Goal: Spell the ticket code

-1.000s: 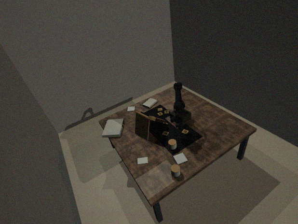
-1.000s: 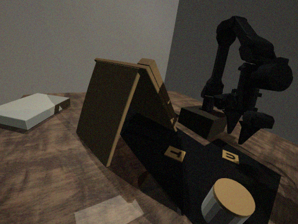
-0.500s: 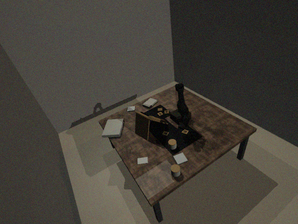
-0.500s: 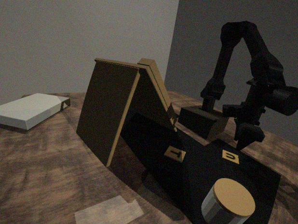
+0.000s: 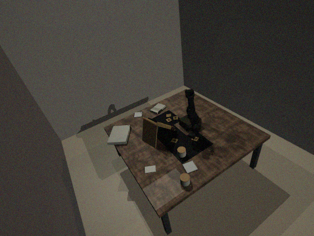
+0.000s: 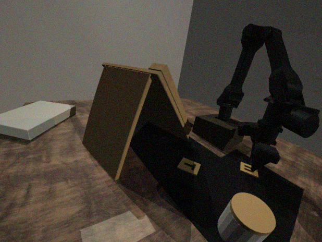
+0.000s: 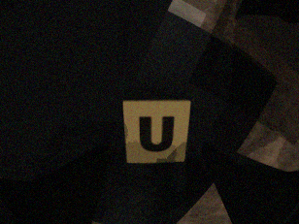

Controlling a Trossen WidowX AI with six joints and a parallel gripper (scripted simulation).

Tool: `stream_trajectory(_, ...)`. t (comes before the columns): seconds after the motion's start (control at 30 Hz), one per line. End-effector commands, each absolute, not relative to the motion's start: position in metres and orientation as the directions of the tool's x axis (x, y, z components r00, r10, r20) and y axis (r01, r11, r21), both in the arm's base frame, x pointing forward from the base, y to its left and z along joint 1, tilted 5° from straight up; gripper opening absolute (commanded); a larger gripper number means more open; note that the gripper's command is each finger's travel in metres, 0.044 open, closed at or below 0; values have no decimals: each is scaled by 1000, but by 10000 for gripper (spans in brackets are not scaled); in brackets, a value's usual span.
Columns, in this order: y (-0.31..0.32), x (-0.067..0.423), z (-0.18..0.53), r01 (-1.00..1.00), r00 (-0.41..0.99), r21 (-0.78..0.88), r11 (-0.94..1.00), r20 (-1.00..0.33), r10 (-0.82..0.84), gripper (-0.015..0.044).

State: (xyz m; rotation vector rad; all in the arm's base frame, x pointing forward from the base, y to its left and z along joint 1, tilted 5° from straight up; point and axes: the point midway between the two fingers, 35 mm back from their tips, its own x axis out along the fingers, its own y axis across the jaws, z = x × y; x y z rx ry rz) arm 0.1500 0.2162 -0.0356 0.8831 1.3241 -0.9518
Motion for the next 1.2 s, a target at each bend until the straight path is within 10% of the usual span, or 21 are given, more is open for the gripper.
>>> stream_trajectory(0.0,215,149,-41,929,12,-12,370,-998,-61,340)
stream_trajectory(1.17,214,149,-60,929,12,-12,370,-998,-61,340)
